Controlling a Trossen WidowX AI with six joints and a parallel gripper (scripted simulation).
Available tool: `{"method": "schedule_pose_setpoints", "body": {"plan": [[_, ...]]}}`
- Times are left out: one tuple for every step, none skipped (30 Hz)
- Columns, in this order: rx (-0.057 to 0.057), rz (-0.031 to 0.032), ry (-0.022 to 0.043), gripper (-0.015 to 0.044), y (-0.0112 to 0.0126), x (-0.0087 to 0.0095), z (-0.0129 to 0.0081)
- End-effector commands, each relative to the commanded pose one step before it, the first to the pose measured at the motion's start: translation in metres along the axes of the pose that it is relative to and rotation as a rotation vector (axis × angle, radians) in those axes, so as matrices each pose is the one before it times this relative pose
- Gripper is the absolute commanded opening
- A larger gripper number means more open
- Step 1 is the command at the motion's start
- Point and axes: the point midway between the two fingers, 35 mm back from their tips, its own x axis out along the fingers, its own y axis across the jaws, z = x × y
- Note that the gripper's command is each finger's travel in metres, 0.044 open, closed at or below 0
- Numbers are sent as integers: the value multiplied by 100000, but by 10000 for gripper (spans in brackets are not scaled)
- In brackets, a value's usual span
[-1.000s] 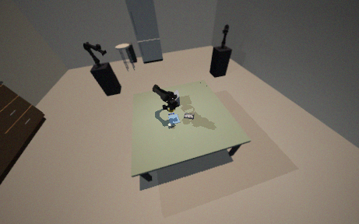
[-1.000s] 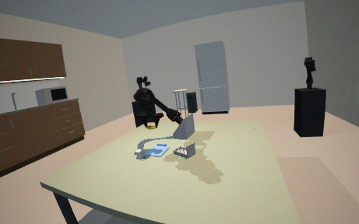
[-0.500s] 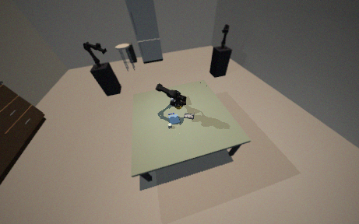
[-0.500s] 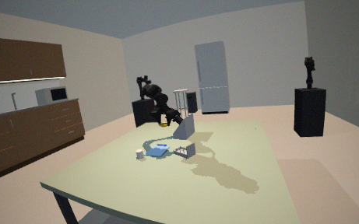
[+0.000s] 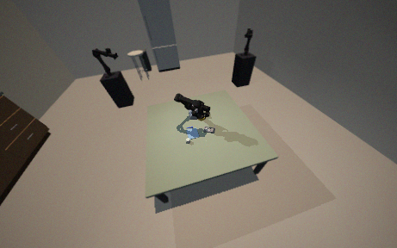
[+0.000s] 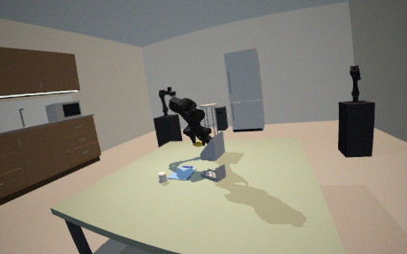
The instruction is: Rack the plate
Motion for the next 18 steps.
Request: {"method": "schedule_pose_setpoints", "body": {"plan": [[-6218,2312,6632,0,-169,1346,-310],[-1842,1006,1574,0,-9,292,-23],[-1840,1061,1531,0,-10,287,-20],[-1838,1113,1486,0,-11,283,-17],[-1837,1164,1440,0,-12,279,-13],[-1835,1214,1391,0,-14,275,-10],[-1834,1261,1341,0,-15,270,-7],[-1833,1307,1290,0,-17,266,-5],[-1832,1350,1237,0,-18,261,-2],[-1831,1392,1182,0,-20,257,1],[-1831,1432,1126,0,-22,252,3],[-1831,1469,1068,0,-24,248,5],[-1830,1505,1009,0,-27,243,7],[-1831,1538,949,0,-29,239,9],[-1831,1569,888,0,-31,234,11],[-1831,1597,826,0,-34,229,12],[-1832,1624,763,0,-36,225,14],[-1833,1648,699,0,-39,220,15]]}}
